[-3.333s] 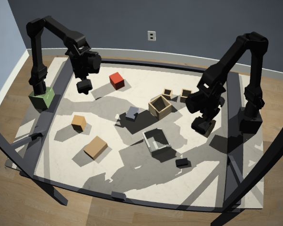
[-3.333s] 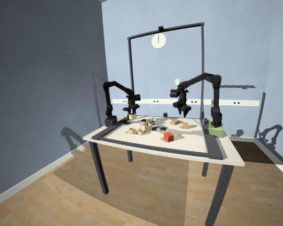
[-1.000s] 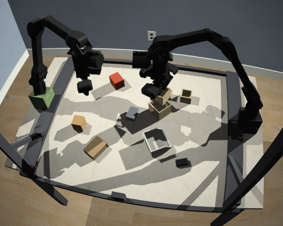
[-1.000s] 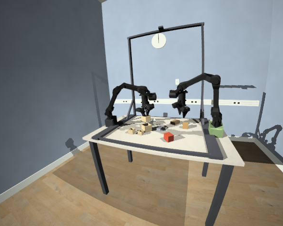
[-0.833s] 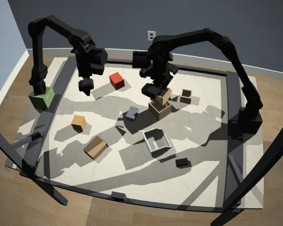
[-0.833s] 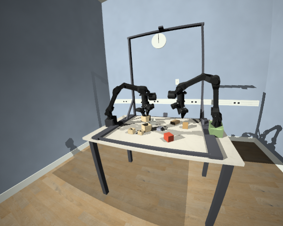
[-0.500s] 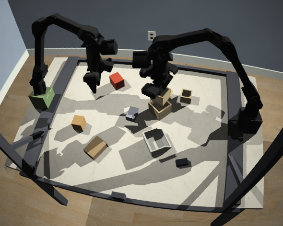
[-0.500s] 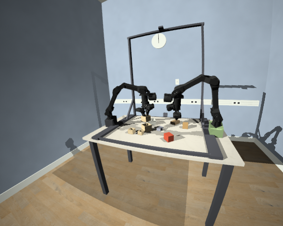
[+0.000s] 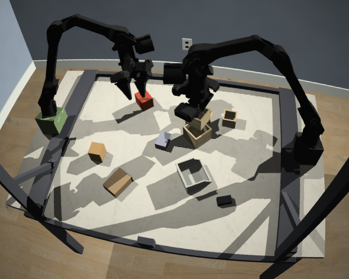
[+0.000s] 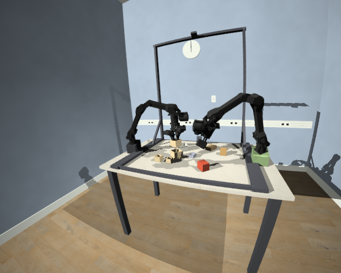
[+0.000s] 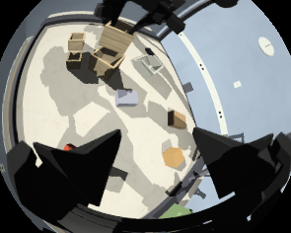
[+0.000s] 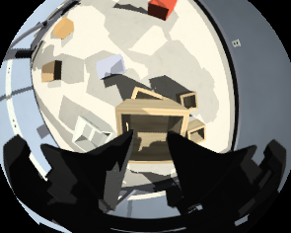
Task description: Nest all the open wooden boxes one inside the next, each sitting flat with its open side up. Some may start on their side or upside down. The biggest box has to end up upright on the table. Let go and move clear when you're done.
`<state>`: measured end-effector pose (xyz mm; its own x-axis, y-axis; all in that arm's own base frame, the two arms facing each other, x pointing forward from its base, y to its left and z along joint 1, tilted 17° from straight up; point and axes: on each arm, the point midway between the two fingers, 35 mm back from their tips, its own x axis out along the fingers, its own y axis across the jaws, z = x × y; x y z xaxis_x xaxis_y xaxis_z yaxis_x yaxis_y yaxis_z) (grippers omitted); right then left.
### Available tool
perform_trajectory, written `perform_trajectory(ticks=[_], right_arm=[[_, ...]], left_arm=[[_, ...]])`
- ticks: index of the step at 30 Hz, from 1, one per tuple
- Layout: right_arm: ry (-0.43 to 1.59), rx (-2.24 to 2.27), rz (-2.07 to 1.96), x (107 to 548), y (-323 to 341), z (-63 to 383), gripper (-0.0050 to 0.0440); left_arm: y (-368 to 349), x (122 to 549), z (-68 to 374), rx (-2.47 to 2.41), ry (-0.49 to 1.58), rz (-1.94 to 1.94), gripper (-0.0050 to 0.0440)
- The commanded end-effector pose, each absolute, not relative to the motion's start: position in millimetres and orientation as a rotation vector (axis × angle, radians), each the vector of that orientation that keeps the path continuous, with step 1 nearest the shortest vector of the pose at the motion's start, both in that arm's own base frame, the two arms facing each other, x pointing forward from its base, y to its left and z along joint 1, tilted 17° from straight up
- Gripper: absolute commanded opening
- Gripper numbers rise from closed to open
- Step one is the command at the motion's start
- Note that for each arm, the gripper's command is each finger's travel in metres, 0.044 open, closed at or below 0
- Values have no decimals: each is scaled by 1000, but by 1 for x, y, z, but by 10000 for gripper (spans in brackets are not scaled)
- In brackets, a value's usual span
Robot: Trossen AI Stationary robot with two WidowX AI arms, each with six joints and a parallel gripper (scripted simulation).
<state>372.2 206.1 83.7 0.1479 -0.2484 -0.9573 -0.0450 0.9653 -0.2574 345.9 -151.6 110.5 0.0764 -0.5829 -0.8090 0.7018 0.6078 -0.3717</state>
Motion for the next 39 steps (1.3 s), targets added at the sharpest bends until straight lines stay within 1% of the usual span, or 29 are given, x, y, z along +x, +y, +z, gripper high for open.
perform_trajectory(ticks=[1, 4, 6, 14, 19, 21, 32, 39], right_arm=[[1390, -235, -132, 375, 210, 96, 263], [1390, -235, -132, 375, 210, 96, 263], [1390, -235, -132, 375, 210, 96, 263], [1390, -235, -132, 375, 210, 96, 263], [1390, -235, -132, 375, 210, 96, 263], [1390, -235, -132, 375, 210, 96, 263], [1381, -236, -125, 378, 211, 99, 263], [1400, -344, -41, 375, 210, 96, 263]], left_arm=[[-139, 372, 127, 146, 943, -1112, 400], [-126, 385, 137, 173, 800, -1173, 400], [-126, 385, 137, 173, 800, -1173, 400], [-79, 416, 168, 302, 356, -1252, 400], [-54, 426, 182, 389, 151, -1245, 400], [-50, 427, 184, 402, 121, -1242, 400], [-51, 424, 187, 406, 120, -1242, 400], [-51, 424, 187, 406, 120, -1242, 400]])
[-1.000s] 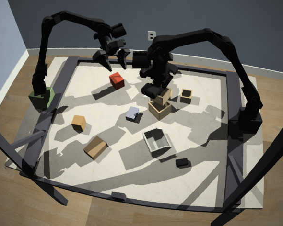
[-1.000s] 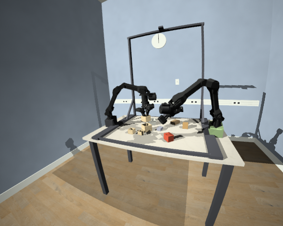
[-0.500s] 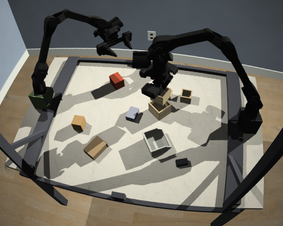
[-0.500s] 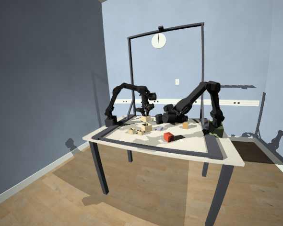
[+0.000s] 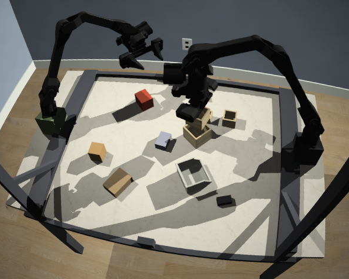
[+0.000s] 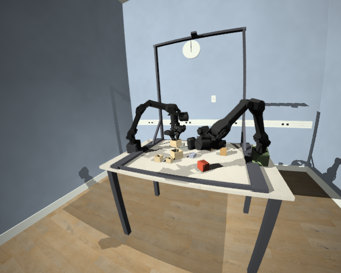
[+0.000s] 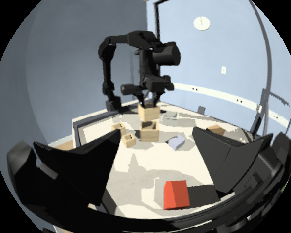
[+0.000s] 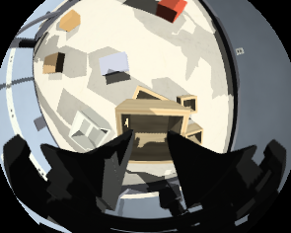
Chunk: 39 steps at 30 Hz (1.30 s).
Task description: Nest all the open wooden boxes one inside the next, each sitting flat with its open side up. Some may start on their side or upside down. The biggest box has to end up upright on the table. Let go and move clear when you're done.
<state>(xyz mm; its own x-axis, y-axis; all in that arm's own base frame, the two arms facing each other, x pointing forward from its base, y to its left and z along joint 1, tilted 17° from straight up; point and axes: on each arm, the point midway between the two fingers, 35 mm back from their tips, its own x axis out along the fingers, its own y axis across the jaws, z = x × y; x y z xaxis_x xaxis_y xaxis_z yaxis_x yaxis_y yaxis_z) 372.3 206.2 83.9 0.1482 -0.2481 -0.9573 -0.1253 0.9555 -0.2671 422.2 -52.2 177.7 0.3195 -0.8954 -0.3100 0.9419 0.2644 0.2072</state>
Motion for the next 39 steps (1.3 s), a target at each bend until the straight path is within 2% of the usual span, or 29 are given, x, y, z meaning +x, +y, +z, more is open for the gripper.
perform_trajectory(ticks=[1, 19, 39], right_arm=[[1400, -344, -41, 375, 210, 96, 263], [1395, -804, 357, 376, 210, 96, 263], [1290, -1310, 816, 376, 210, 96, 263]], left_arm=[[-51, 424, 187, 406, 120, -1242, 400], [-51, 424, 187, 406, 120, -1242, 400], [-51, 424, 187, 406, 120, -1242, 400]])
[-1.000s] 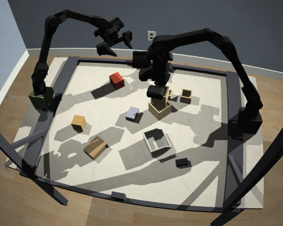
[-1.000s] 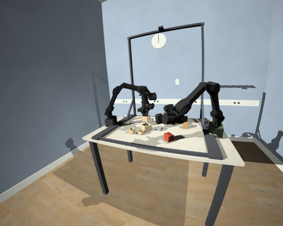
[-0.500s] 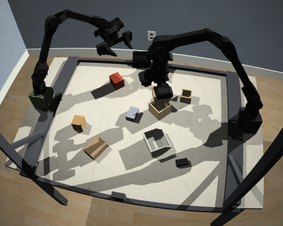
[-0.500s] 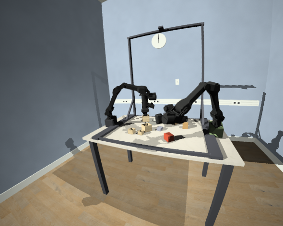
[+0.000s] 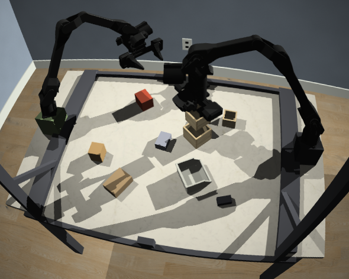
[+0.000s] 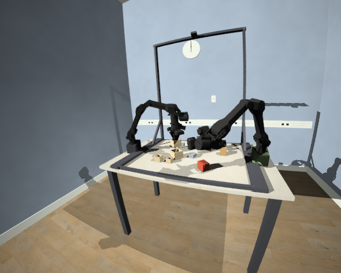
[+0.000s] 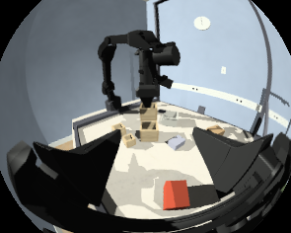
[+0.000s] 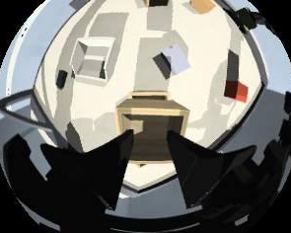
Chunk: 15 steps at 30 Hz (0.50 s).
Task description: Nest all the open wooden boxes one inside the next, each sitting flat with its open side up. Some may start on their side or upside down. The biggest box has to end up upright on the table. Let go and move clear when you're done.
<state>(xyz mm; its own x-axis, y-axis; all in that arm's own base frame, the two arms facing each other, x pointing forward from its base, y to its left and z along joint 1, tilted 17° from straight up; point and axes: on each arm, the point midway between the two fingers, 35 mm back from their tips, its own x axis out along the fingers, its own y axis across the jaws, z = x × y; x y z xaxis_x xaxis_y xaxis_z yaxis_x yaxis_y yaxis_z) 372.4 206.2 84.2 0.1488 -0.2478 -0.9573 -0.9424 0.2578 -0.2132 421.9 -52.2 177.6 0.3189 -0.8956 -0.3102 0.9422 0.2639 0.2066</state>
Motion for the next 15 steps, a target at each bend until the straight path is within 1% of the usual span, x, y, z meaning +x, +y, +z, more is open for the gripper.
perform_trajectory(ticks=[1, 10, 11, 13, 15], right_arm=[[1281, -1338, 842, 376, 210, 96, 263], [1181, -1582, 1076, 376, 210, 96, 263], [1182, -1612, 1111, 375, 210, 90, 263], [1182, -1612, 1111, 375, 210, 90, 263], [1140, -1664, 1156, 375, 211, 96, 263]], left_arm=[[-51, 424, 187, 406, 120, -1242, 400], [-51, 424, 187, 406, 120, -1242, 400], [-51, 424, 187, 406, 120, -1242, 400], [-51, 424, 187, 406, 120, -1242, 400], [-51, 424, 187, 406, 120, -1242, 400]])
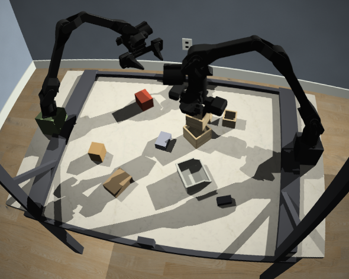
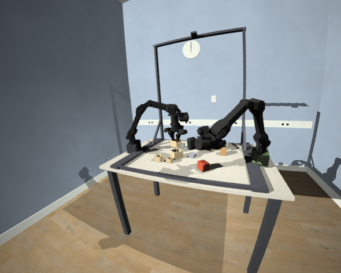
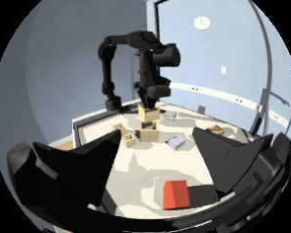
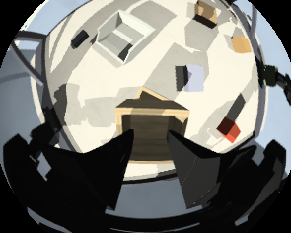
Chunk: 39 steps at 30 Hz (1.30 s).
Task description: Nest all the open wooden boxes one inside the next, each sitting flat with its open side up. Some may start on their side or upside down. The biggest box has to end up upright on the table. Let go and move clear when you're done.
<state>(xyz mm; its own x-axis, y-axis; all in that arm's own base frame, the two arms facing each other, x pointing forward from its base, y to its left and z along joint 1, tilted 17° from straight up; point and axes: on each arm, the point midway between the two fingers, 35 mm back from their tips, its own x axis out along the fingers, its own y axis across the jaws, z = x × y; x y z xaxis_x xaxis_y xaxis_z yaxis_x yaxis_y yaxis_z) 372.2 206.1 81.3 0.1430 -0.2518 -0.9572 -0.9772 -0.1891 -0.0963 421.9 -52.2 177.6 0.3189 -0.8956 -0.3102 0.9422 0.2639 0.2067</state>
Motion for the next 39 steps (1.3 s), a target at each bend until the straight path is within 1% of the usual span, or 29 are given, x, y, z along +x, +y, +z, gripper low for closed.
perform_trajectory(ticks=[1, 13, 15, 30, 36, 39], right_arm=[[1125, -1690, 1181, 375, 211, 96, 263], [920, -1997, 1493, 375, 210, 96, 263], [920, -1997, 1493, 375, 210, 96, 263], [568, -2340, 1872, 375, 210, 96, 263], [513, -2381, 1909, 377, 212, 98, 263], [521, -2375, 1917, 375, 210, 96, 263]], left_arm=[[-51, 424, 187, 406, 120, -1242, 400], [-51, 424, 187, 406, 120, -1242, 400], [-51, 424, 187, 406, 120, -1242, 400], [-51, 424, 187, 406, 120, -1242, 400], [-51, 424, 187, 406, 120, -1242, 400], [-51, 424, 187, 406, 120, -1242, 400]])
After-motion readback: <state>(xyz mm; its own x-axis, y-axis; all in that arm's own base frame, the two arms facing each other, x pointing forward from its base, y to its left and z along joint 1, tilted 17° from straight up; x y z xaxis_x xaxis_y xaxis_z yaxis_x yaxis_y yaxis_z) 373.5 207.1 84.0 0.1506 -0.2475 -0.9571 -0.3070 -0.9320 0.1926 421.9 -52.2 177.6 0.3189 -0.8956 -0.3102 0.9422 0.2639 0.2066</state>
